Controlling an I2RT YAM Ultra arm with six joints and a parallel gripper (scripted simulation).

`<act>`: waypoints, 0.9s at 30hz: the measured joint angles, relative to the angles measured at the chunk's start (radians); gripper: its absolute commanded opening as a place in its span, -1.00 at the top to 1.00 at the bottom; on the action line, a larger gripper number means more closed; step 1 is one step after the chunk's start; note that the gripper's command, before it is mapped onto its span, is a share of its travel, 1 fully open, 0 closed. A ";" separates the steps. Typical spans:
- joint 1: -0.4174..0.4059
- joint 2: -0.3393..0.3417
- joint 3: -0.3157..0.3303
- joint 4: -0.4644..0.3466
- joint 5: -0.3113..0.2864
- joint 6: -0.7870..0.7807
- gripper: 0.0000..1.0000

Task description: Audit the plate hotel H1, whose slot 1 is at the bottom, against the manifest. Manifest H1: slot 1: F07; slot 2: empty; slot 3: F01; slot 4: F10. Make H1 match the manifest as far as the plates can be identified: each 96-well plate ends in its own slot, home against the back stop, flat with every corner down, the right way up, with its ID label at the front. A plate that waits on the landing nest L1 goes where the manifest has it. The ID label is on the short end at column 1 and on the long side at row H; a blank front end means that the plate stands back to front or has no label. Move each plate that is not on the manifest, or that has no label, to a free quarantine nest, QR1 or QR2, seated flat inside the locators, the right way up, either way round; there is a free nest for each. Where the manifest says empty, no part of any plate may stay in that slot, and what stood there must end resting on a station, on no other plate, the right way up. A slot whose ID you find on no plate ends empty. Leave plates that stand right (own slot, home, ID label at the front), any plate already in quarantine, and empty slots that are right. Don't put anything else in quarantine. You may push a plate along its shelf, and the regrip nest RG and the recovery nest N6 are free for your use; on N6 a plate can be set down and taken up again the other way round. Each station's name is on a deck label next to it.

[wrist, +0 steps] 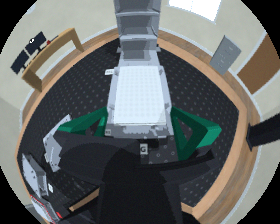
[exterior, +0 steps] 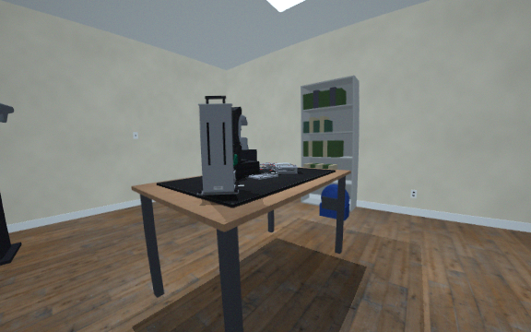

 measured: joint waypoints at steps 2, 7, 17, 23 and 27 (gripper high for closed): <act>0.000 0.014 -0.001 0.014 -0.001 0.000 -1.00; -0.002 0.061 -0.009 0.076 -0.003 -0.002 -1.00; -0.005 0.199 -0.024 0.216 -0.006 -0.003 -1.00; -0.007 0.256 -0.027 0.290 -0.007 -0.004 -1.00; -0.008 0.317 -0.031 0.348 -0.009 -0.006 -1.00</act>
